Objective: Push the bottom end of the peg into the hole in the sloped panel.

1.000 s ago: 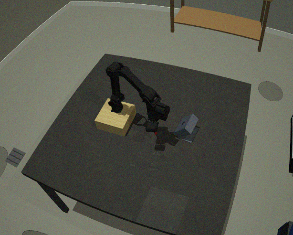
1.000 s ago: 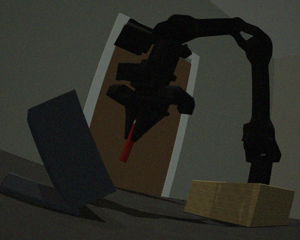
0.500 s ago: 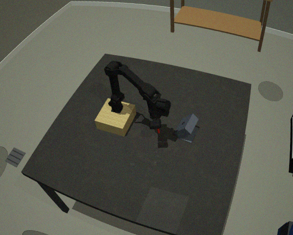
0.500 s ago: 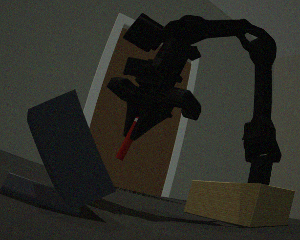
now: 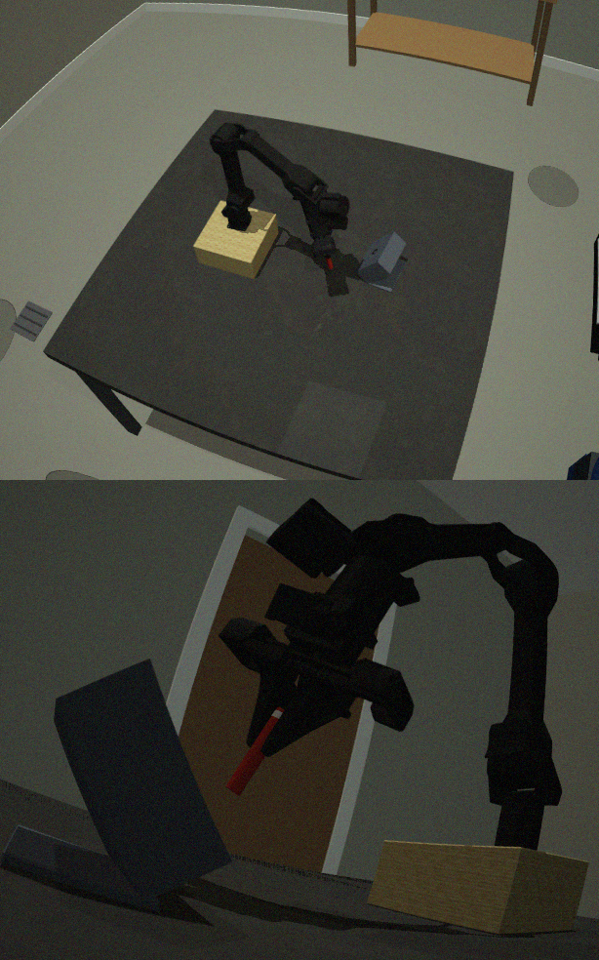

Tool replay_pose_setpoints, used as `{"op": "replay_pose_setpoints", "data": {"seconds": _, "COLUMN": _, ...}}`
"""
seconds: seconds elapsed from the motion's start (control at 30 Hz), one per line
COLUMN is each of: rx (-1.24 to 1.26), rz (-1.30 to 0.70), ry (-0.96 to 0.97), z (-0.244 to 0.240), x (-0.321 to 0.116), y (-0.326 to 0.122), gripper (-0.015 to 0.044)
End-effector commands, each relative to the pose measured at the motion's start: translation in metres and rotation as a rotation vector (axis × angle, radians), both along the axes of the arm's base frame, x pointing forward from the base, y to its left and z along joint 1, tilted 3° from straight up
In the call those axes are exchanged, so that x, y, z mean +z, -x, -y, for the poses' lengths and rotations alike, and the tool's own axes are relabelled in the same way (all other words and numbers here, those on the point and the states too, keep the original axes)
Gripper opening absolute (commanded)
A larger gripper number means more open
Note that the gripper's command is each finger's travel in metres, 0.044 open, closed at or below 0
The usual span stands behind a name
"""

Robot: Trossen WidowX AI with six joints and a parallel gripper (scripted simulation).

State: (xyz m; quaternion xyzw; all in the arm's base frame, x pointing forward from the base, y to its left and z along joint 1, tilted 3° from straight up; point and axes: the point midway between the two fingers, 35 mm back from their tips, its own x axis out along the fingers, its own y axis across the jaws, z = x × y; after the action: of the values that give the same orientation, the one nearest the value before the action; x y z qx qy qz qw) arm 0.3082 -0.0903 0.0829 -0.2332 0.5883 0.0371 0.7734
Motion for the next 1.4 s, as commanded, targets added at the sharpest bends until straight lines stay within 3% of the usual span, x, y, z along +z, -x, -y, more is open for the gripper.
{"op": "replay_pose_setpoints", "data": {"seconds": 0.0, "rx": 0.037, "rz": 0.009, "ry": 0.025, "z": -0.004, "x": -0.002, "y": 0.0, "gripper": 0.0}}
{"op": "replay_pose_setpoints", "data": {"seconds": 1.37, "rx": 0.36, "rz": 0.196, "ry": 0.221, "z": -0.054, "x": 0.006, "y": -0.012, "gripper": 0.0}}
